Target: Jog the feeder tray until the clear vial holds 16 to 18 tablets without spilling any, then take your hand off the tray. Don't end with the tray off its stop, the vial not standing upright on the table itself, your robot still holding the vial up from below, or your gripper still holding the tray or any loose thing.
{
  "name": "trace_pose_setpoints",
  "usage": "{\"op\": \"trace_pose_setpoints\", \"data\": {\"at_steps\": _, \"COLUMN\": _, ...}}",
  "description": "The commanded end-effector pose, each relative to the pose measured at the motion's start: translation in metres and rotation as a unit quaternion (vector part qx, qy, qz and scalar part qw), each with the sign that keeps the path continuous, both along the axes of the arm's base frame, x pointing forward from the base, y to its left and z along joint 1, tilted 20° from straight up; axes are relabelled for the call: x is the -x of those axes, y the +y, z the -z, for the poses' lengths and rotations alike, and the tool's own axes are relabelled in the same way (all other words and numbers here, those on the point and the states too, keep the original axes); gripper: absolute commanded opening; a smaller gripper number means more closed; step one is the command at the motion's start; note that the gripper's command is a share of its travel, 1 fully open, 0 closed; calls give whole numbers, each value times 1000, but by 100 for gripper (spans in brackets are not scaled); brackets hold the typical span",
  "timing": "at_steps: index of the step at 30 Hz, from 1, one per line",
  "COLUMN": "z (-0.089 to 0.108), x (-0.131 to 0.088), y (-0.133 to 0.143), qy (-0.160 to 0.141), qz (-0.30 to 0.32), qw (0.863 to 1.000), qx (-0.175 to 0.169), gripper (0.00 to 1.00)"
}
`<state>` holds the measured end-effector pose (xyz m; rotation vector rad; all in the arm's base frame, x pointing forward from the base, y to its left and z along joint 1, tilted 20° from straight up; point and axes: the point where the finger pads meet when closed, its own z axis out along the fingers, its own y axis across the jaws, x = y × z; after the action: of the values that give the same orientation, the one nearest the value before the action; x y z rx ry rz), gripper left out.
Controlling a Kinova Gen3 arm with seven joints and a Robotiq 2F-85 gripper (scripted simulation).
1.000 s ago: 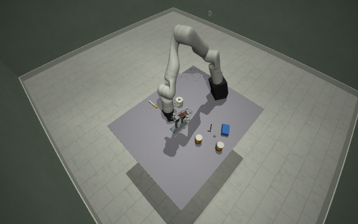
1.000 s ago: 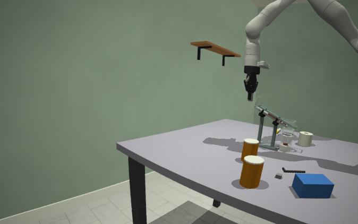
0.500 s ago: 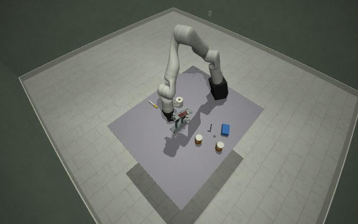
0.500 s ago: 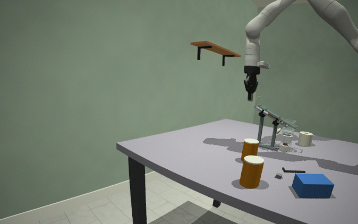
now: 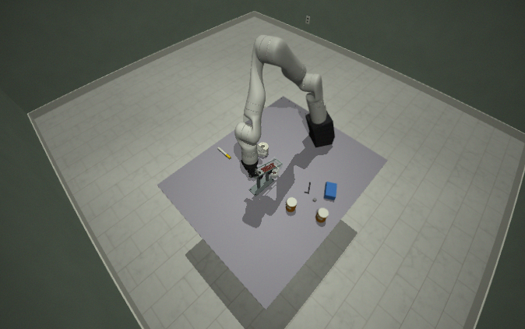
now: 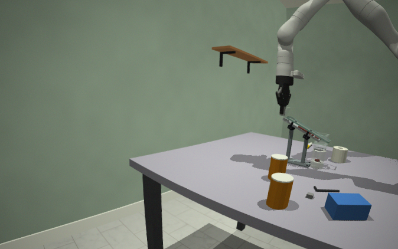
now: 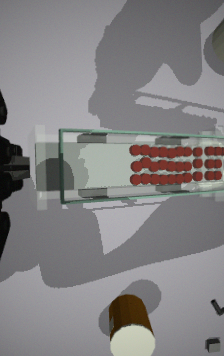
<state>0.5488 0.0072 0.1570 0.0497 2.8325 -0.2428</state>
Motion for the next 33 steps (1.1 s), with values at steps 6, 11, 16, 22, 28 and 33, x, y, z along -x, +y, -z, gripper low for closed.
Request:
{"op": "trace_pose_setpoints", "data": {"at_steps": 6, "z": 14, "x": 24, "y": -3, "qy": 3, "qz": 1, "qw": 1000, "qx": 3, "gripper": 0}}
{"op": "trace_pose_setpoints", "data": {"at_steps": 11, "z": 5, "x": 9, "y": -1, "qy": 2, "qz": 1, "qw": 1000, "qx": 4, "gripper": 0}}
{"op": "trace_pose_setpoints", "data": {"at_steps": 16, "z": -5, "x": -5, "y": 0, "qy": 1, "qz": 1, "qw": 1000, "qx": 4, "gripper": 0}}
{"op": "trace_pose_setpoints", "data": {"at_steps": 22, "z": -14, "x": -16, "y": 0, "qy": 1, "qz": 1, "qw": 1000, "qx": 4, "gripper": 0}}
{"op": "trace_pose_setpoints", "data": {"at_steps": 28, "z": -15, "x": -16, "y": 0, "qy": 1, "qz": 1, "qw": 1000, "qx": 3, "gripper": 0}}
{"op": "trace_pose_setpoints", "data": {"at_steps": 33, "z": -13, "x": -12, "y": 0, "qy": 2, "qz": 1, "qw": 1000, "qx": 3, "gripper": 0}}
